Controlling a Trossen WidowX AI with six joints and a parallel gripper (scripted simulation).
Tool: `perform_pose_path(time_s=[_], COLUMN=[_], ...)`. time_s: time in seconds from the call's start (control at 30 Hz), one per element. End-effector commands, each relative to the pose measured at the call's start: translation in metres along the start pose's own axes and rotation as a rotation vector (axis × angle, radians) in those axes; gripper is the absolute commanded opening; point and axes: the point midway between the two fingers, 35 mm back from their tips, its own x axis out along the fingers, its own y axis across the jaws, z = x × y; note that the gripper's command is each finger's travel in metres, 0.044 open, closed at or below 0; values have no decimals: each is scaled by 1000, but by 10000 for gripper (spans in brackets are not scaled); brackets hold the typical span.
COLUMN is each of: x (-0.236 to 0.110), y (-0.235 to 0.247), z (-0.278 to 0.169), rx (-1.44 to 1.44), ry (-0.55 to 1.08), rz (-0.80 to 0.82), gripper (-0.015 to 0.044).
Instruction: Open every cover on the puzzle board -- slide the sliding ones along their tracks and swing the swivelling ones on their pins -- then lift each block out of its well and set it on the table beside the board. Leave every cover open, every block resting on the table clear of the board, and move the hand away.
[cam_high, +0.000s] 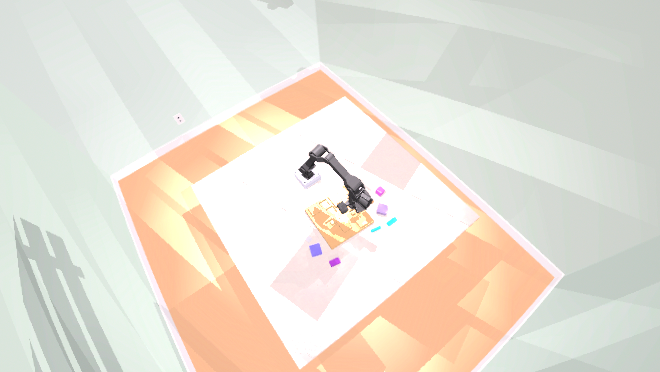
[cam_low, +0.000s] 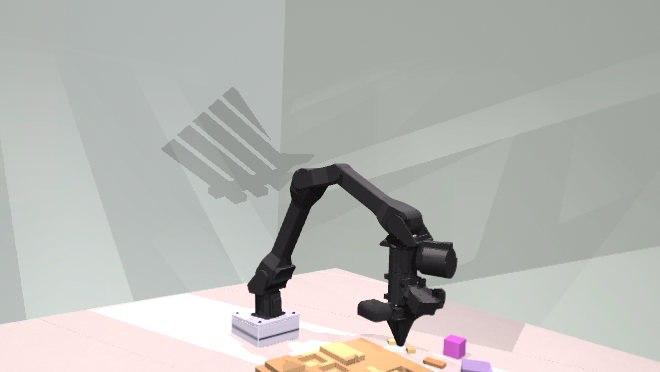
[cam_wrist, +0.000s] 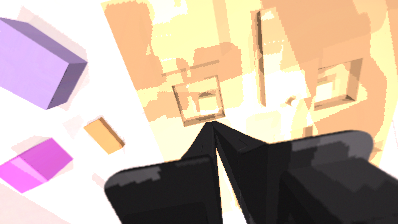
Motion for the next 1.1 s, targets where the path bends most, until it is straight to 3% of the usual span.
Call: perform_pose_path(time_s=[0.0, 0.2, 1.07], x=[18, 44, 57], y=[-2, -3, -4], z=[-3, -4, -4], rx=[-6, -6, -6], ry=[15, 15, 15], rz=[-8, -8, -8], gripper=[0, 0, 0])
